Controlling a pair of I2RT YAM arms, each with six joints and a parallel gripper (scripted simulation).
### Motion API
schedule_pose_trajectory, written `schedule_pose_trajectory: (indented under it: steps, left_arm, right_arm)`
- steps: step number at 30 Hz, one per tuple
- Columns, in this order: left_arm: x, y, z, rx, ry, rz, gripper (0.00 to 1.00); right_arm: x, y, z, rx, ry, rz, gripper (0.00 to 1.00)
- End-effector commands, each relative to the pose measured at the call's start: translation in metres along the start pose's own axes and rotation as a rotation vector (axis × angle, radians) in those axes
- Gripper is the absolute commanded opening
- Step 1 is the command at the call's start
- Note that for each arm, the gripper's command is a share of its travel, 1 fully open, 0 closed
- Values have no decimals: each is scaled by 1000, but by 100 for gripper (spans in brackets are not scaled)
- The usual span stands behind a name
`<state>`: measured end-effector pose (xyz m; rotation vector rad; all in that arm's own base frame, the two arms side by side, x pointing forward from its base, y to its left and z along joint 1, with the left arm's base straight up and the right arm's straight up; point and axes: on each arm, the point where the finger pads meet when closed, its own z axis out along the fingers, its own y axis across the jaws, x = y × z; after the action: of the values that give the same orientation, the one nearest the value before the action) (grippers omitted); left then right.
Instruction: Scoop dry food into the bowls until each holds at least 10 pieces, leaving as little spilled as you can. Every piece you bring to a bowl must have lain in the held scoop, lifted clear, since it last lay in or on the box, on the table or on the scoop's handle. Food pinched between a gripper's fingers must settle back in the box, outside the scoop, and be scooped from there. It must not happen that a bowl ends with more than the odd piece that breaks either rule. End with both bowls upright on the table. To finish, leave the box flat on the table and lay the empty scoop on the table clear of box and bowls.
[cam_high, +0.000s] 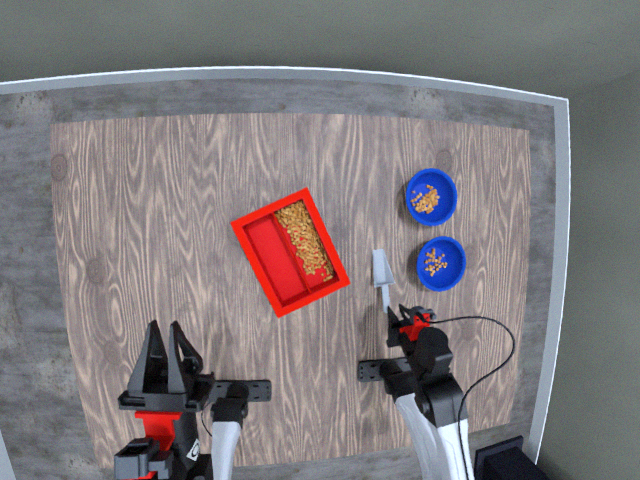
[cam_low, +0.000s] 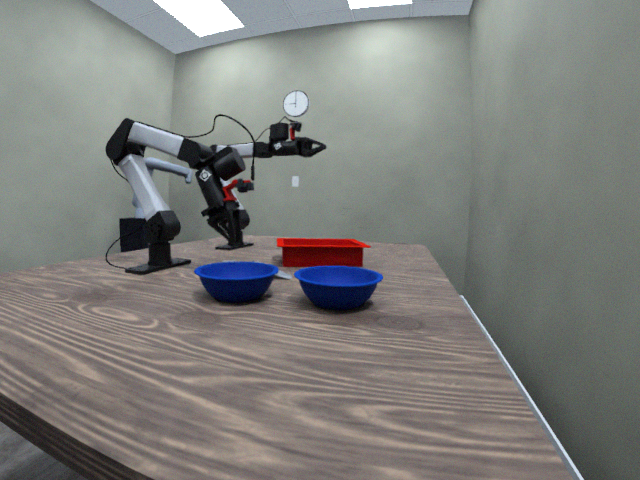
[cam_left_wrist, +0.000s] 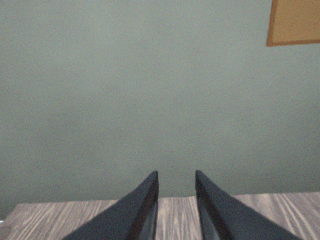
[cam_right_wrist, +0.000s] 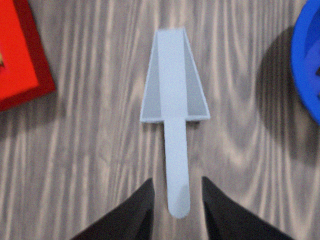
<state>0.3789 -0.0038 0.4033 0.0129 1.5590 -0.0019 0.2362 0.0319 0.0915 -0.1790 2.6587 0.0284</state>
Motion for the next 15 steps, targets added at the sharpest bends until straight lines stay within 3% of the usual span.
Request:
schedule_pose_trajectory:
  steps: [1, 15]
  left_arm:
    - [-37, 0, -4, 0, -109, -14, 27]
    - [-34, 4, -1, -14, -98, -14, 27]
  right_arm:
    - [-56, -3, -15, -2, -186, 14, 33]
    - [-139, -18, -52, 22, -462, 45, 33]
